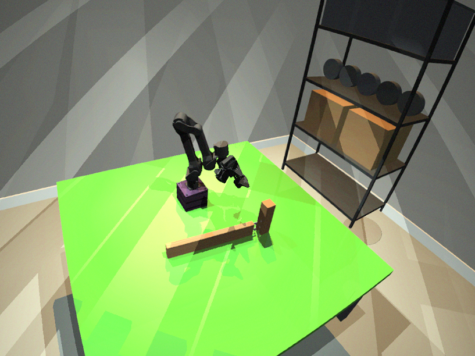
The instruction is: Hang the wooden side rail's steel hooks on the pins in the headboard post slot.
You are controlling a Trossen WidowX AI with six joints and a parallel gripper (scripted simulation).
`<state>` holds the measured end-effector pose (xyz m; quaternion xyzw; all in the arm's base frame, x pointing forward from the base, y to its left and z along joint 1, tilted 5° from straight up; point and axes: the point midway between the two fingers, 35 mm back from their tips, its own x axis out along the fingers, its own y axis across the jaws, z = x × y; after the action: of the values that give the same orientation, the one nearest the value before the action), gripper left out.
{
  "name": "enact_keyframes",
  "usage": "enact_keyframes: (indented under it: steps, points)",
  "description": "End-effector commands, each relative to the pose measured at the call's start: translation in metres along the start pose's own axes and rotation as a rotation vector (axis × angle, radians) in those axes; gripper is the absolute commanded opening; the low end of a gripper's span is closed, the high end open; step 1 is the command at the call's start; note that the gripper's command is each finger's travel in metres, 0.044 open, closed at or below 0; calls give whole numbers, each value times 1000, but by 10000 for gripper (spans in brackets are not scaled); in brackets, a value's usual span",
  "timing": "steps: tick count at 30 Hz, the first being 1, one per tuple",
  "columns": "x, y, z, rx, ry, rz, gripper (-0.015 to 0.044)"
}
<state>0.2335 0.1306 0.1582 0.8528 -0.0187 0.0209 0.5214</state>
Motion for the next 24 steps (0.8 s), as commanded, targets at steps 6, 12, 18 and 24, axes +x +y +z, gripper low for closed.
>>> enact_keyframes:
  steps: [6,12,18,24]
  points:
    - [20,-31,-12,24,25,-162,440]
    - [37,-75,-9,175,-73,-452,440]
    - [31,-104,13,414,-353,-728,440]
    - [16,-111,28,571,-590,-850,440]
